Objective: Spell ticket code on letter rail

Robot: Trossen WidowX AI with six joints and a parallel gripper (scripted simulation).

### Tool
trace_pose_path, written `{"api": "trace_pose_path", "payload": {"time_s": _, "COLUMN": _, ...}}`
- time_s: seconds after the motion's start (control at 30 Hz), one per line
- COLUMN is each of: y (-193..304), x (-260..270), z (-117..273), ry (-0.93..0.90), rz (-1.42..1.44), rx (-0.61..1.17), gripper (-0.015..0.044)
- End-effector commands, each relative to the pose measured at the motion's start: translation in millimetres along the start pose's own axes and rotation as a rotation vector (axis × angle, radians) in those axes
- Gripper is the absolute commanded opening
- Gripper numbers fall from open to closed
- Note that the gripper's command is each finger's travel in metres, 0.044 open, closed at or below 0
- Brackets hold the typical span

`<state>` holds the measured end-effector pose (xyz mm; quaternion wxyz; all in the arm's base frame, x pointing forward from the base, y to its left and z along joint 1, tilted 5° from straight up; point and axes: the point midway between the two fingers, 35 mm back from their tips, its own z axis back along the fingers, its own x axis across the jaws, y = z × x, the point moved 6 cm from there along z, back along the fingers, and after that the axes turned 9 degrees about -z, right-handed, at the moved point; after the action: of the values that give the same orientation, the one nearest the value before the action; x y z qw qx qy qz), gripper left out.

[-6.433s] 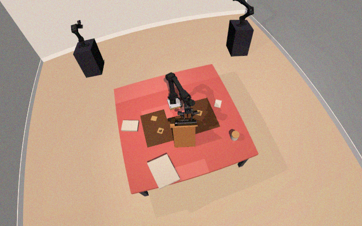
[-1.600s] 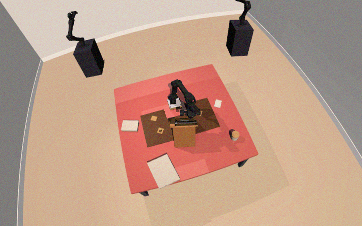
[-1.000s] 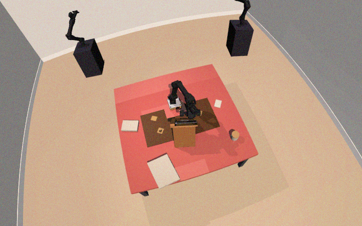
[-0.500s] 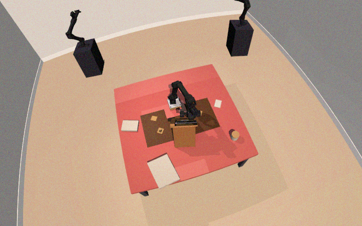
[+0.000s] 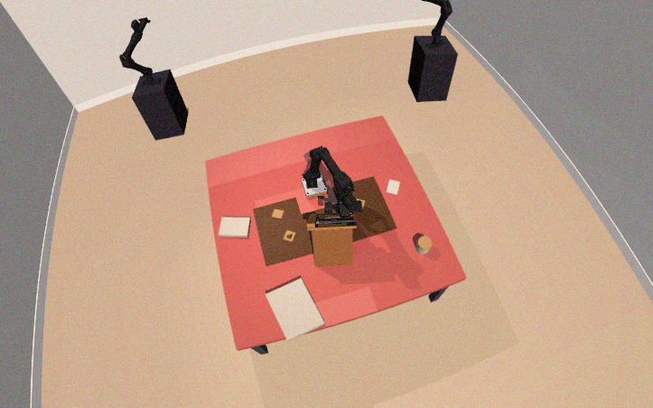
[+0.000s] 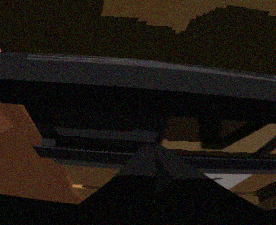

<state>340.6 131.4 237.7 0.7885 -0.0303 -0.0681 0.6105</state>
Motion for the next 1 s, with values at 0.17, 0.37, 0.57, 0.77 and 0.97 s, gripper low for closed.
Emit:
{"api": "trace_pose_path", "payload": {"time_s": 0.17, "y": -4.0, "x": 2.2, "z": -4.8, "ry": -0.003, "rz": 0.003, "rx": 0.005, "gripper": 0.0}}
{"api": "trace_pose_path", "payload": {"time_s": 0.37, "y": -6.1, "x": 2.9, "z": -6.7, "ry": -0.003, "rz": 0.003, "rx": 0.005, "gripper": 0.0}}
{"api": "trace_pose_path", "payload": {"time_s": 0.57, "y": -8.1, "x": 3.4, "z": -8.8, "ry": -0.003, "rz": 0.003, "rx": 0.005, "gripper": 0.0}}
{"api": "trace_pose_path", "payload": {"time_s": 0.77, "y": -8.5, "x": 3.3, "z": -9.0, "ry": -0.003, "rz": 0.003, "rx": 0.005, "gripper": 0.0}}
{"api": "trace_pose_path", "payload": {"time_s": 0.97, "y": -8.1, "x": 0.4, "z": -7.1, "ry": -0.003, "rz": 0.003, "rx": 0.005, "gripper": 0.0}}
